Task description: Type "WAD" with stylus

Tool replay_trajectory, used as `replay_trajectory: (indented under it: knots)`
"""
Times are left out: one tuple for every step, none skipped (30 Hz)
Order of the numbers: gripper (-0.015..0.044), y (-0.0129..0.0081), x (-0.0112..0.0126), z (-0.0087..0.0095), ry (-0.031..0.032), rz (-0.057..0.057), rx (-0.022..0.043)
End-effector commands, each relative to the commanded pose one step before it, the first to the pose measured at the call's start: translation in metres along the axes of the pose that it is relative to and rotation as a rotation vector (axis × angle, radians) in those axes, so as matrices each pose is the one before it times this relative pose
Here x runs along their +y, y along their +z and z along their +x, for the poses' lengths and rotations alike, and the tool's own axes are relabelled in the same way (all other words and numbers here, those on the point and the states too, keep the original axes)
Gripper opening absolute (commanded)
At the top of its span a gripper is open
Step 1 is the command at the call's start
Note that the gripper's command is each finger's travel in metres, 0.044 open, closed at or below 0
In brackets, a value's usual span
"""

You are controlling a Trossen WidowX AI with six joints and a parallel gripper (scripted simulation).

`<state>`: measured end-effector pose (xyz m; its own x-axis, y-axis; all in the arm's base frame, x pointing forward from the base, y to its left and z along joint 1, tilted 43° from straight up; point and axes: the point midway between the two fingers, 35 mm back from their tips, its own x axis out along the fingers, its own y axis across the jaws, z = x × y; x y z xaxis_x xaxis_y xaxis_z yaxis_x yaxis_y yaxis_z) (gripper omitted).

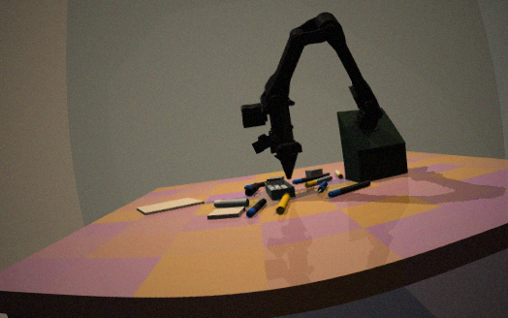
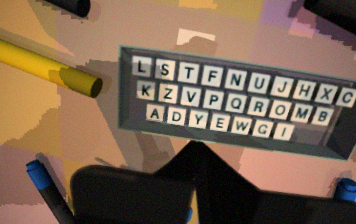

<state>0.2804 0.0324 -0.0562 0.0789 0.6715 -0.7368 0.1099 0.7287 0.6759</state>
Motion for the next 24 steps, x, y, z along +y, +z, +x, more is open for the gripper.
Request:
replay_trajectory:
  knots:
    - [0.0000,0.00002,0.00291,-0.00005,0.00399,0.0010,-0.00260]
    - [0.0000,0.00000,0.00000,0.00000,0.00000,0.0000,0.00000]
    - [0.0000,0.00000,0.00000,0.00000,0.00000,0.0000,0.00000]
    - [0.0000,0.00029,-0.00015,-0.00236,-0.00047,0.0000,-0.00011]
    - [0.0000,0.00074,-0.00039,-0.00716,-0.00124,0.0000,-0.00027]
    - [0.0000,0.00076,-0.00046,-0.01212,-0.00145,0.0000,-0.00025]
    - [0.0000,0.00011,-0.00019,-0.01598,-0.00072,0.0000,-0.00001]
    - [0.0000,-0.00059,0.00019,-0.01256,0.00036,-0.0001,0.00017]
    - [0.0000,-0.00064,0.00028,-0.00761,0.00060,-0.0001,0.00015]
    - [0.0000,-0.00026,0.00012,-0.00254,0.00027,0.0000,0.00006]
    - [0.0000,0.00000,0.00000,0.00000,0.00000,0.0000,0.00000]
    - [0.0000,0.00000,0.00000,0.00000,0.00000,0.0000,0.00000]
    - [0.0000,0.00000,0.00000,0.00000,0.00000,0.0000,0.00000]
    - [0.0000,0.00000,0.00000,0.00000,0.00000,0.0000,0.00000]
    - [0.0000,0.00068,-0.00011,0.00149,0.00027,0.0004,-0.00266]
    - [0.0000,0.00164,-0.00023,0.00371,0.00086,0.0010,-0.00659]
    - [0.0000,0.00063,-0.00007,0.00148,0.00041,0.0004,-0.00262]
    - [0.0000,-0.00013,0.00003,-0.00014,0.00014,0.0001,0.00049]
    - [0.0000,-0.00013,0.00003,-0.00006,0.00013,0.0000,0.00056]
    - [0.0000,-0.00089,0.00022,-0.00015,0.00081,-0.0010,0.00415]
    - [0.0026,0.00006,0.00008,0.00009,-0.00008,-0.0007,-0.00002]
    - [0.0053,0.00000,0.00000,0.00000,0.00000,0.0000,0.00000]
    - [0.0079,-0.00042,0.00063,0.00039,-0.00278,0.0134,0.00280]
    - [0.0105,-0.00130,0.00187,0.00116,-0.00862,0.0403,0.00807]
